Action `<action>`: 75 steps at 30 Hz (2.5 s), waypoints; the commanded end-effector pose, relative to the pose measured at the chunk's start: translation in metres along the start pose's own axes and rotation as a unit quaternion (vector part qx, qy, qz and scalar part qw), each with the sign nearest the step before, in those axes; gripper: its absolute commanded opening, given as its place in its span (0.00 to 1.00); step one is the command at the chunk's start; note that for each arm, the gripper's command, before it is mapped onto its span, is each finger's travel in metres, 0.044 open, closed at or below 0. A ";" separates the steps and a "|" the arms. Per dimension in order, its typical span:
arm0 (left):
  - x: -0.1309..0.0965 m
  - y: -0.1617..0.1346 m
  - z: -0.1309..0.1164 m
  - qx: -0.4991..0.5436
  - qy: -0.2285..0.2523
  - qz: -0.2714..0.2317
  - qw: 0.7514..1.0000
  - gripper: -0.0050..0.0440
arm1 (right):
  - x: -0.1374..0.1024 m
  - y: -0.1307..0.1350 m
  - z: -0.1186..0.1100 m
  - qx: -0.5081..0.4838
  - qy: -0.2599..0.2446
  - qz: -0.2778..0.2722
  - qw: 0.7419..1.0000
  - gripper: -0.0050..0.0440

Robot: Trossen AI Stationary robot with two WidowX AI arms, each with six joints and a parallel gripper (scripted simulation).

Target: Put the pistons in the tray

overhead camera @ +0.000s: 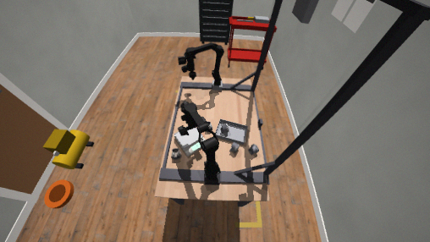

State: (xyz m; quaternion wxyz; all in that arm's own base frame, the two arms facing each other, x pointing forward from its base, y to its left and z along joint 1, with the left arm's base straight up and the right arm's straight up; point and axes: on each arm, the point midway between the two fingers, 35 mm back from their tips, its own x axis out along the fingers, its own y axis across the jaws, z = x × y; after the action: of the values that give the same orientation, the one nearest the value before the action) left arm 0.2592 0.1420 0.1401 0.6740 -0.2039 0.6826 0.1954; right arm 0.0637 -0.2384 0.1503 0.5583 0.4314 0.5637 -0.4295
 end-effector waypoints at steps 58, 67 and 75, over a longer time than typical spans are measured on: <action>-0.010 0.164 -0.005 0.008 0.019 0.014 1.000 0.87 | -0.008 0.000 0.005 0.001 -0.016 0.001 1.000 0.92; -0.010 0.164 -0.005 0.113 0.037 0.018 0.993 0.87 | -0.008 0.000 0.005 0.001 -0.016 0.001 1.000 0.92; -0.010 0.164 -0.005 0.197 0.051 0.022 0.979 0.87 | -0.008 0.000 0.005 0.001 -0.016 0.001 1.000 0.92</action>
State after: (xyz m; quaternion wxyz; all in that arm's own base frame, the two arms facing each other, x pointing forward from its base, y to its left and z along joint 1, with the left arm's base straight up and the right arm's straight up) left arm 0.1632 0.2737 0.1392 0.6550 -0.0929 0.7464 0.0725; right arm 0.0637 -0.2384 0.1503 0.5583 0.4314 0.5637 -0.4295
